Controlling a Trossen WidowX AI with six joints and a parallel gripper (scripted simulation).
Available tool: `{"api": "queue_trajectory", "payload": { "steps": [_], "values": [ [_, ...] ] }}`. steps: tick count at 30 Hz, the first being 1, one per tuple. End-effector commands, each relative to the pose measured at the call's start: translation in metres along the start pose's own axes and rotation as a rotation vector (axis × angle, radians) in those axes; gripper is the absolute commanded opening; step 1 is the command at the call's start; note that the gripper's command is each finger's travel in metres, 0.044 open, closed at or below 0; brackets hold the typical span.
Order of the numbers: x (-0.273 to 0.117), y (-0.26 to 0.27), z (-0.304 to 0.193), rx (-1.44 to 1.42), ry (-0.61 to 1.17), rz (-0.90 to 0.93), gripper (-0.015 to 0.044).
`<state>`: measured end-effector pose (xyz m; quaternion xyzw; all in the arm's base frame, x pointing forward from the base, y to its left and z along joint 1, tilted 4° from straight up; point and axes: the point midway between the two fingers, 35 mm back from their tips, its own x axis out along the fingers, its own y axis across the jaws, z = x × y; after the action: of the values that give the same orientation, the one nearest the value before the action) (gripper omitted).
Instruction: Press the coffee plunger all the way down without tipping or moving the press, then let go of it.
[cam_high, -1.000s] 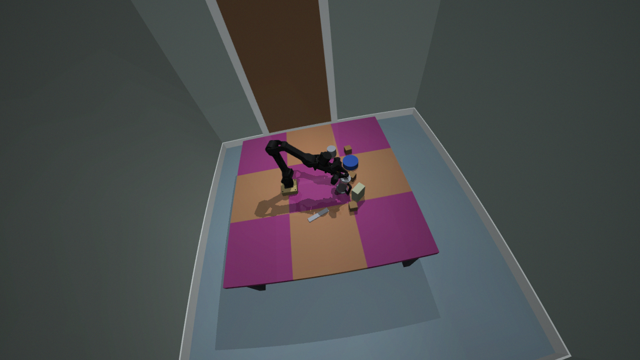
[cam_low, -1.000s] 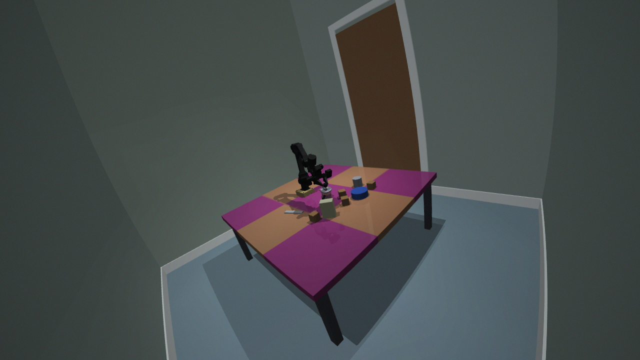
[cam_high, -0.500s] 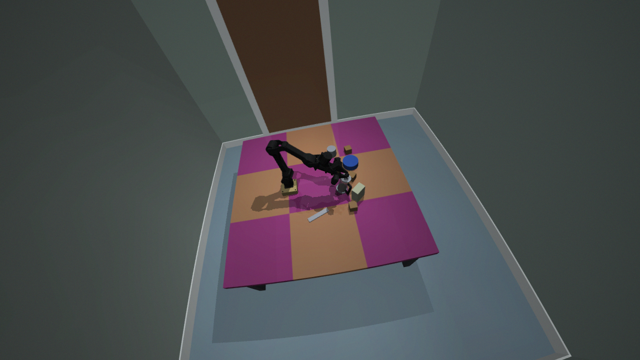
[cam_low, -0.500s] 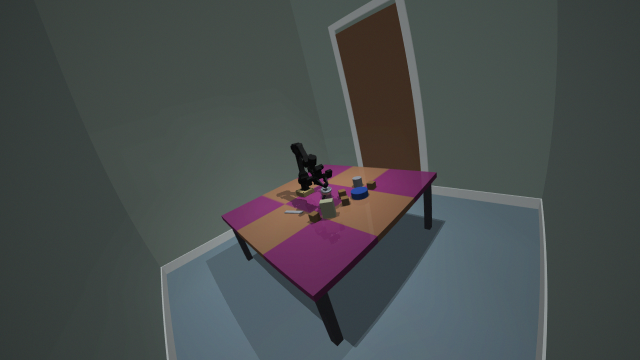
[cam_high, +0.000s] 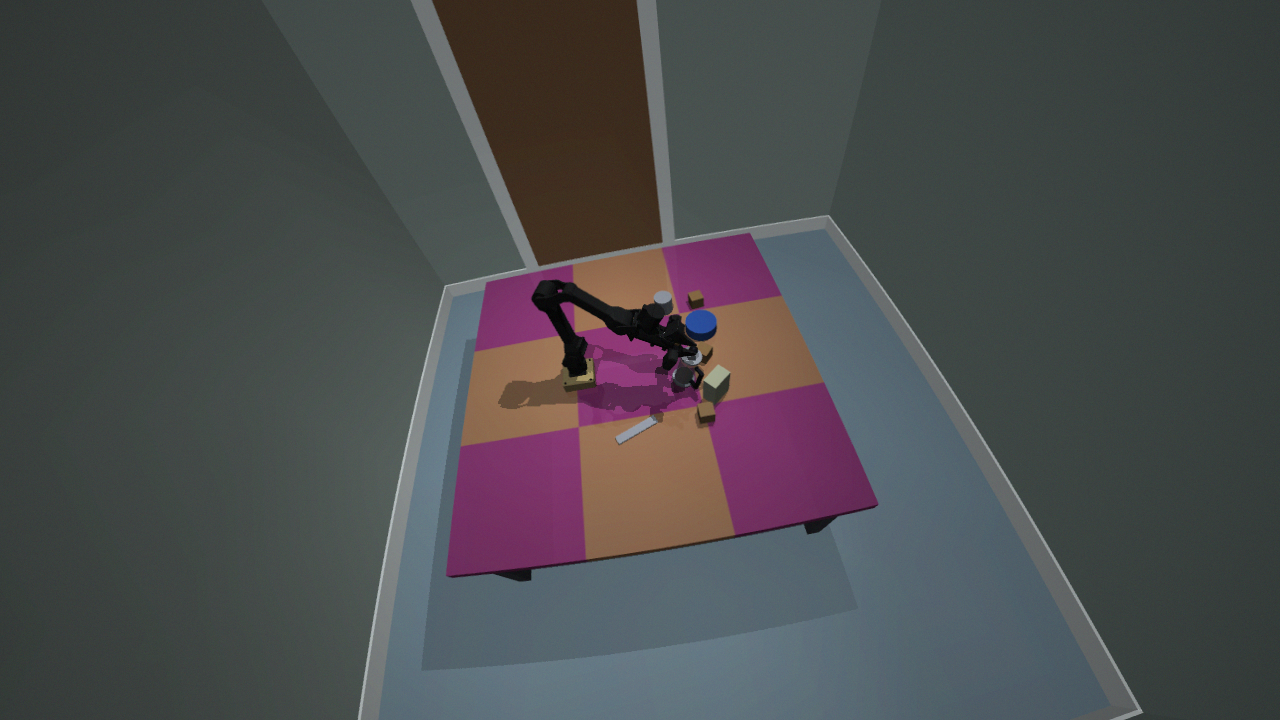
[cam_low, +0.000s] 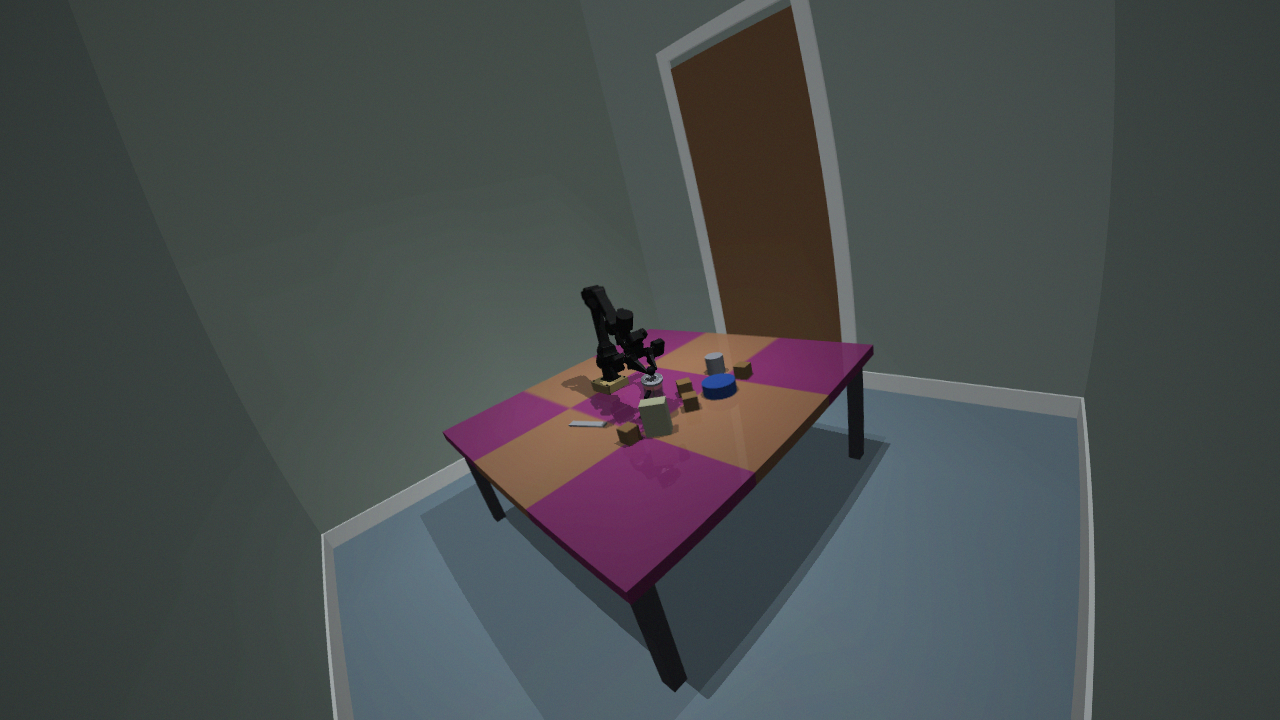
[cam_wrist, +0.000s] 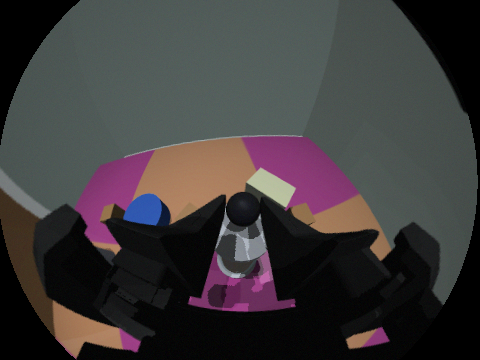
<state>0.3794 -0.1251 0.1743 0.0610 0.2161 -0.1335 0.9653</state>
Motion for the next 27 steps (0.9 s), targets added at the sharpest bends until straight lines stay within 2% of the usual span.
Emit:
{"api": "queue_trajectory", "payload": {
  "steps": [1, 9, 15, 23, 27],
  "values": [
    [0.0, 0.0, -0.001, 0.0, 0.003, 0.0, 0.0224],
    [0.0, 0.0, -0.001, 0.0, 0.003, 0.0, 0.0434],
    [-0.008, 0.0, 0.004, -0.001, 0.009, -0.003, 0.044],
    [-0.083, 0.0, 0.043, 0.005, 0.021, 0.002, 0.044],
    [-0.084, 0.0, 0.041, 0.005, 0.022, 0.002, 0.044]
  ]
}}
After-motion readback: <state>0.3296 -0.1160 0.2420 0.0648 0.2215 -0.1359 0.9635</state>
